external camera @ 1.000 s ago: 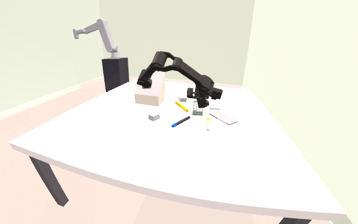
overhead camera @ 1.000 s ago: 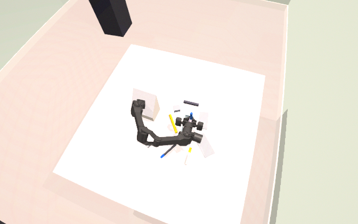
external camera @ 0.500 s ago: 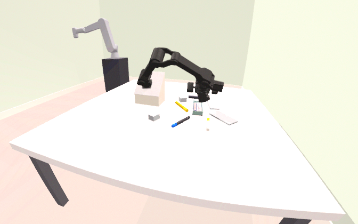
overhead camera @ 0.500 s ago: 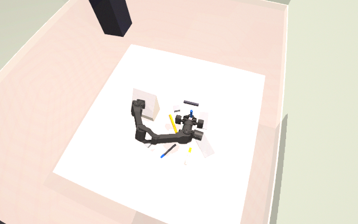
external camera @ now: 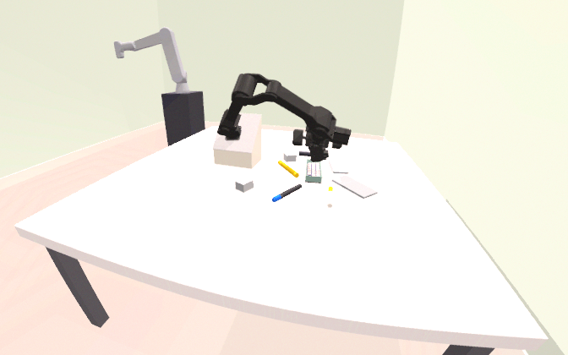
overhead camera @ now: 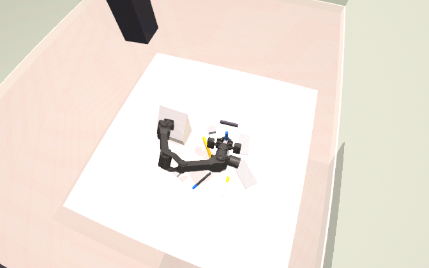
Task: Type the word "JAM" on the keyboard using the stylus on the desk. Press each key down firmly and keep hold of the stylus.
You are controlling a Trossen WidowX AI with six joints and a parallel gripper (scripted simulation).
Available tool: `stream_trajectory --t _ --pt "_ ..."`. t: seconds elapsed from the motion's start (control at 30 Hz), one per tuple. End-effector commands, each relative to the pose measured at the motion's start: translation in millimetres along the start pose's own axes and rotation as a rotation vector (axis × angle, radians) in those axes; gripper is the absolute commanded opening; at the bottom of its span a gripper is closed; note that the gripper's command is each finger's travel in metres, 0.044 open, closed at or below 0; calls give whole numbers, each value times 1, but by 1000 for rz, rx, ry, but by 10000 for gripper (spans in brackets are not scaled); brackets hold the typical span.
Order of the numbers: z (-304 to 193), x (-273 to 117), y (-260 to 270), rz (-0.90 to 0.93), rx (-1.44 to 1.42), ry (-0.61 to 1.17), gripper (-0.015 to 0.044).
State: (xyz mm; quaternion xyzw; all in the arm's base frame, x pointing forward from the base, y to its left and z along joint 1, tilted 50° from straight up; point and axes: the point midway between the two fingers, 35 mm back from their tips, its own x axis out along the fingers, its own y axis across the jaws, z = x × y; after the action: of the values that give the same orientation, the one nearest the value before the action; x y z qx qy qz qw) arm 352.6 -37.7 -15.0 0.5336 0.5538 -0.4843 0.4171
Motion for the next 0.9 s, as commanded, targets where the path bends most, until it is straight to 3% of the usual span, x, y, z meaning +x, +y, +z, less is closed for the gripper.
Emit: stream_trajectory --t 0.0,0.3,0.4,0.87 --pt "4 2 -2 3 -2 4 0" --pt "16 8 -2 2 -2 3 0" --pt "17 9 -3 2 -2 3 79" --pt "18 9 -3 2 -2 3 81"
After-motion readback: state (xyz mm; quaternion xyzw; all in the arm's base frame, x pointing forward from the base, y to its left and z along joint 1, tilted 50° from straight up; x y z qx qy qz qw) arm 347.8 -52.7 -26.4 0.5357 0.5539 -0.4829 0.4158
